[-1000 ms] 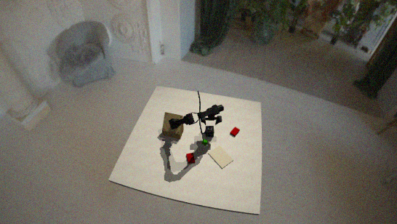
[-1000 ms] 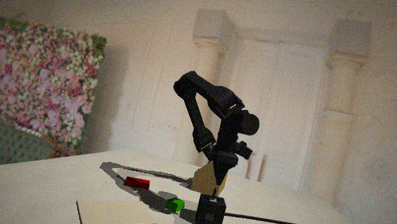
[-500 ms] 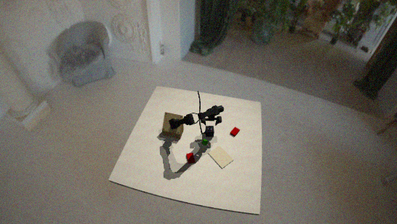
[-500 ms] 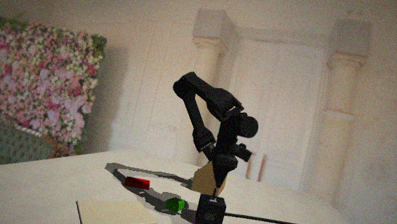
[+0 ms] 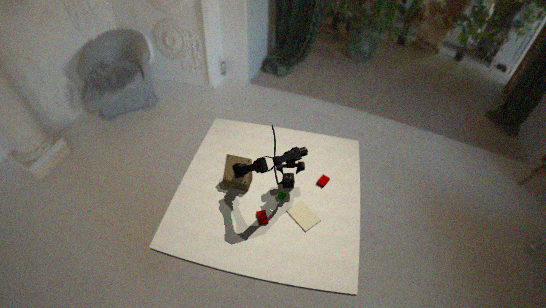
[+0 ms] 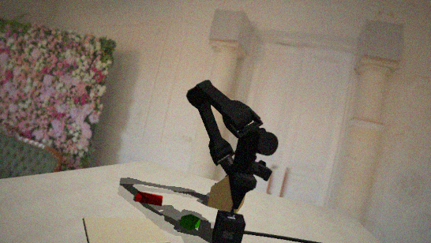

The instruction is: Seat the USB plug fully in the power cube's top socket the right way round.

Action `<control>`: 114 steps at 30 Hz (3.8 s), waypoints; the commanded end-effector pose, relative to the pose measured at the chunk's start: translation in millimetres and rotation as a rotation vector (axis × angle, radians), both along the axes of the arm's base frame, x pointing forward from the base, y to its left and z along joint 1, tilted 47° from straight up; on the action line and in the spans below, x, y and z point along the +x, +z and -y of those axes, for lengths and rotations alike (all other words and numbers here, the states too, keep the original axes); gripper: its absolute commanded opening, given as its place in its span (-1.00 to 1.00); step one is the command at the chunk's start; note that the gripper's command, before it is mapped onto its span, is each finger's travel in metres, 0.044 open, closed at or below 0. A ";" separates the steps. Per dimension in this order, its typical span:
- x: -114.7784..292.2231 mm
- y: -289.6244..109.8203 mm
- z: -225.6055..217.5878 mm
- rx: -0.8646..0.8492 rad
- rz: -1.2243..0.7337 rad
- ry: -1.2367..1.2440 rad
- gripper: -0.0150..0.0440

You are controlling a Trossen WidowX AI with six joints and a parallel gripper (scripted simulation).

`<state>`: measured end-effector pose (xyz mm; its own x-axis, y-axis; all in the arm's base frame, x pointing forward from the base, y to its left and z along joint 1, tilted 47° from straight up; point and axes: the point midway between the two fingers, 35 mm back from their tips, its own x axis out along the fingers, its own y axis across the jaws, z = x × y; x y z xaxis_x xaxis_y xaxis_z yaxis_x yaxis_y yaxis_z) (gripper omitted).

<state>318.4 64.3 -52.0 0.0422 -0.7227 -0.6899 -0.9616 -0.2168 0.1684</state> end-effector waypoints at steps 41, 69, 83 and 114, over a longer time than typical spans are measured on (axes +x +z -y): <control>-0.6 -4.9 5.7 -0.002 -0.003 -0.001 -0.49; -1.3 5.2 -5.2 -0.002 -0.004 -0.001 -0.49; -1.7 11.6 -12.1 -0.001 -0.004 -0.001 -0.49; -3.5 13.9 -14.0 0.008 0.264 -0.259 -0.49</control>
